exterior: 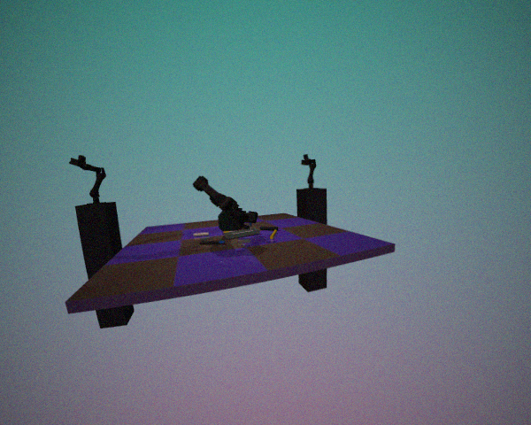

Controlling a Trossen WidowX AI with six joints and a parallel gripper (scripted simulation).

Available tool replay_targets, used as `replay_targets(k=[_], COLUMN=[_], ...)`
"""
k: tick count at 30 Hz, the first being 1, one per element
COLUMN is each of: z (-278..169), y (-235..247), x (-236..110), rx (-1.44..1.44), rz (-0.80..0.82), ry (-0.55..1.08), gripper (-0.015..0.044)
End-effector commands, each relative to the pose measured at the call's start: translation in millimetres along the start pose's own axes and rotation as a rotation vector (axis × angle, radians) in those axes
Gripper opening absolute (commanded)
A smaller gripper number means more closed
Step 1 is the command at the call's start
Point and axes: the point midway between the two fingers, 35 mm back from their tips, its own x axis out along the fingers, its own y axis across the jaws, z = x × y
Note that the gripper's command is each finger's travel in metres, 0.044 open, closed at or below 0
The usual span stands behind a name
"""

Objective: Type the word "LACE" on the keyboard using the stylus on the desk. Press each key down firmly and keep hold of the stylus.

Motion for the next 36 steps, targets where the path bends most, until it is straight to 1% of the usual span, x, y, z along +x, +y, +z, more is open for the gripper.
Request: replay_targets(k=[1,36], z=[1.2,10.9], y=[0.5,0.6], x=[-0.3,2.3], rx=[-0.006,-0.006], rz=[0.001,0.0], ry=[-0.006,-0.006], gripper=[0.0081,0.0081])
